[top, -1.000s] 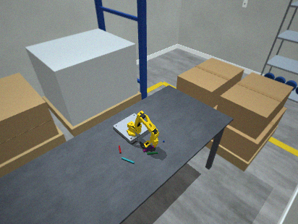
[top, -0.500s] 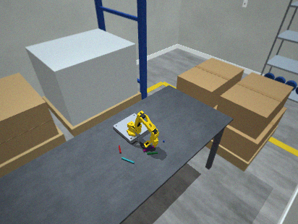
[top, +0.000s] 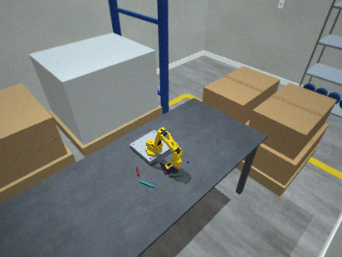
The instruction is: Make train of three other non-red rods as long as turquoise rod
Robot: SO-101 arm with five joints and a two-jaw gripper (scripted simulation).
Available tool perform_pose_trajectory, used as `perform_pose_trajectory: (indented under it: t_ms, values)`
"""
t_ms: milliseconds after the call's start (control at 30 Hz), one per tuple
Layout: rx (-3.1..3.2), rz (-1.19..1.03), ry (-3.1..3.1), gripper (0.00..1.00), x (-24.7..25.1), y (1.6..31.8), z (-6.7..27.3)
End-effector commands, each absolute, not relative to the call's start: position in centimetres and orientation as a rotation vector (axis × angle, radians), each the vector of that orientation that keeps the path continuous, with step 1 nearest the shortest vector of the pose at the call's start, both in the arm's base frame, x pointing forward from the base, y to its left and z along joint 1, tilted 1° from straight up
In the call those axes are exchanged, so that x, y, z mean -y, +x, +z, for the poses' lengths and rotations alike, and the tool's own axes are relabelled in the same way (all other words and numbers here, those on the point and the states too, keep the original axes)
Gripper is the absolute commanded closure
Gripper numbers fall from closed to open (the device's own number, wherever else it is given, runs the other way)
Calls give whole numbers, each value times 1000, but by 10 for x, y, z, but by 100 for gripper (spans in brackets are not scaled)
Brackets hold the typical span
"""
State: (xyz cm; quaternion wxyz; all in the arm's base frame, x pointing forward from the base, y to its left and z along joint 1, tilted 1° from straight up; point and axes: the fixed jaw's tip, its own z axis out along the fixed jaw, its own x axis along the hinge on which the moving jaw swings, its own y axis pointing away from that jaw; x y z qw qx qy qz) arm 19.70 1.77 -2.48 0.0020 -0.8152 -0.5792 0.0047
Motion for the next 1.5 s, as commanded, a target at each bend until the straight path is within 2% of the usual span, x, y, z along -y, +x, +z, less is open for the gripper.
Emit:
perform_pose_trajectory:
  t_ms: [0, 300, 933, 1467]
  values:
    - [1827, -4, -2558, 94, -17, 199, -22]
    - [1827, -4, -2558, 93, -17, 199, -22]
    - [1827, -4, -2558, 83, -17, 199, -22]
    - [1827, -4, -2558, 83, -15, 203, -21]
